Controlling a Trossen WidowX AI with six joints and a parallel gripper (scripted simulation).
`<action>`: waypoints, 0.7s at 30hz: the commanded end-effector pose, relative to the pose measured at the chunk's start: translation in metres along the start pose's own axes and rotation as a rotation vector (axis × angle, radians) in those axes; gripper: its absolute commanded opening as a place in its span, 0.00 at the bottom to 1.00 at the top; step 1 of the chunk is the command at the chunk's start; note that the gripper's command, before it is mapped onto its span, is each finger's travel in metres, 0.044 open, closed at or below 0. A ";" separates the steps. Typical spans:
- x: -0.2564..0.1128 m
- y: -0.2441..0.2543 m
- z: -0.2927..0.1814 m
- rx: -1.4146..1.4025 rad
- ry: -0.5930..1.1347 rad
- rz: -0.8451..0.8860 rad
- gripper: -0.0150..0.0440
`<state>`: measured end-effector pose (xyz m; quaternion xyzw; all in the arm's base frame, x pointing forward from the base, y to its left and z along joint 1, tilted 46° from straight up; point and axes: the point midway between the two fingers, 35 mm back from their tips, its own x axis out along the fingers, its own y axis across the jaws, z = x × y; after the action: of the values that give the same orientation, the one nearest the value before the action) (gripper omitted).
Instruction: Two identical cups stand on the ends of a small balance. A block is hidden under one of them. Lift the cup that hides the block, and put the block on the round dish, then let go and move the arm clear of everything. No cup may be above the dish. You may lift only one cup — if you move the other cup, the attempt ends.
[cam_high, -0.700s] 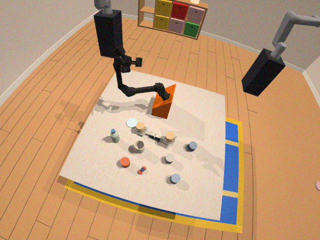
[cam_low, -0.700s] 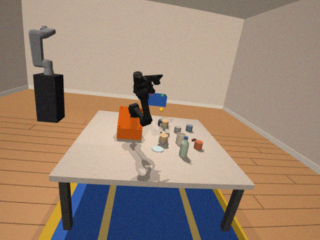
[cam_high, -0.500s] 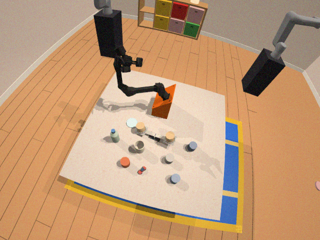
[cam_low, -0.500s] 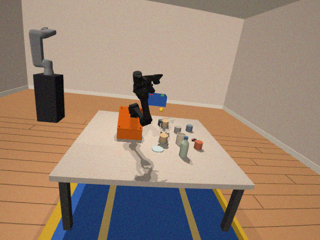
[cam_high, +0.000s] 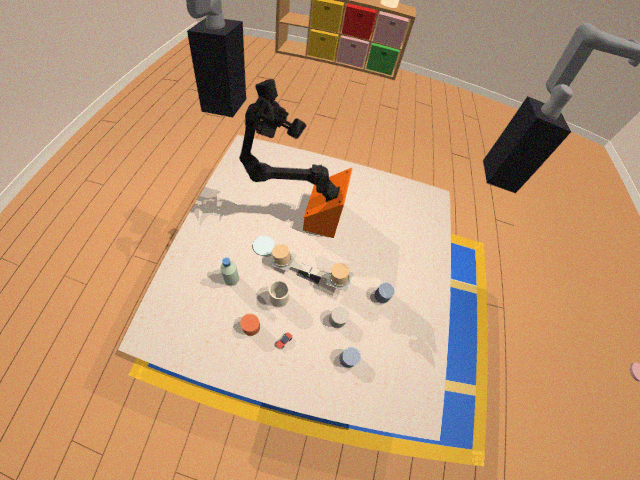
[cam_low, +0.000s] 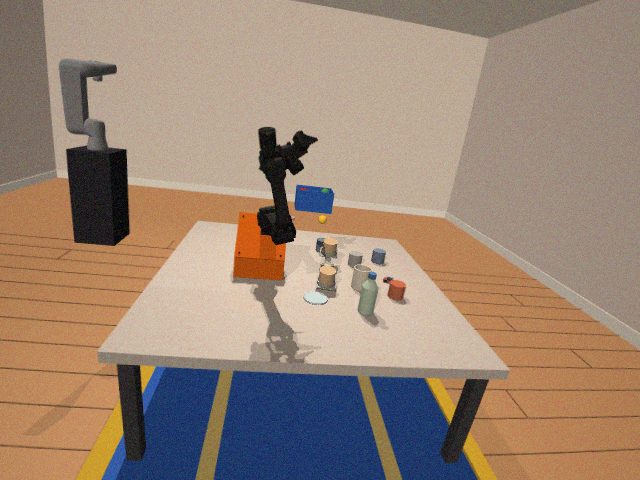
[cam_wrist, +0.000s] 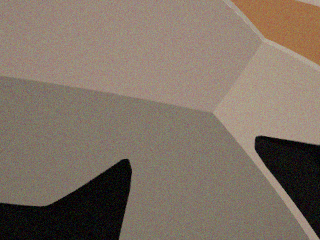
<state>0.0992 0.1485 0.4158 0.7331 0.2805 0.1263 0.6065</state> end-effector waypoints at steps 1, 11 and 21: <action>0.011 -0.018 -0.009 -0.122 -0.045 -0.018 1.00; 0.042 -0.066 -0.021 -0.430 -0.168 -0.087 1.00; 0.074 -0.118 -0.014 -0.727 -0.284 -0.199 1.00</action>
<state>0.1161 0.2105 0.3121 0.4912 0.2052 0.0679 0.8438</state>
